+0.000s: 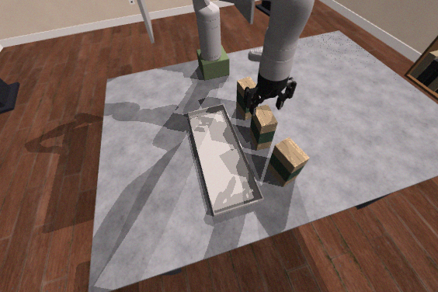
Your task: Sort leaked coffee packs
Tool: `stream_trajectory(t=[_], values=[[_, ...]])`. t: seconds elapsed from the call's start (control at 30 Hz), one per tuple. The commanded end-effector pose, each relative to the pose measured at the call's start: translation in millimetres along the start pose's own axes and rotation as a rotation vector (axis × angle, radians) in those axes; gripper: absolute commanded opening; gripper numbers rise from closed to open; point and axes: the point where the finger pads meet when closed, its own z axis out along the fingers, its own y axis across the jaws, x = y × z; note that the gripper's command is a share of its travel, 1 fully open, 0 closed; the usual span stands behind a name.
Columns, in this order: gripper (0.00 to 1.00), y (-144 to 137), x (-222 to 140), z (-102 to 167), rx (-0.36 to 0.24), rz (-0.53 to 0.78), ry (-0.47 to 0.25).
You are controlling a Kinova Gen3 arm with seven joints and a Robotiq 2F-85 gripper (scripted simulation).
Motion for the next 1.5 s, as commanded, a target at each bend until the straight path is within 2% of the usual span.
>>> stream_trajectory(t=[0.0, 0.17, 0.67, 0.8, 1.1, 1.47], values=[[0.85, -4, -7, -20, 0.009, 0.009, -0.026], [0.85, -4, -7, -41, 0.009, 0.009, -0.026], [0.85, -2, -13, -43, 0.008, -0.002, -0.028], [0.85, 2, -34, -46, 0.004, -0.041, -0.033], [0.85, 14, -108, -49, 0.005, -0.193, -0.037], [0.85, 16, -145, -46, 0.012, -0.279, -0.025]])
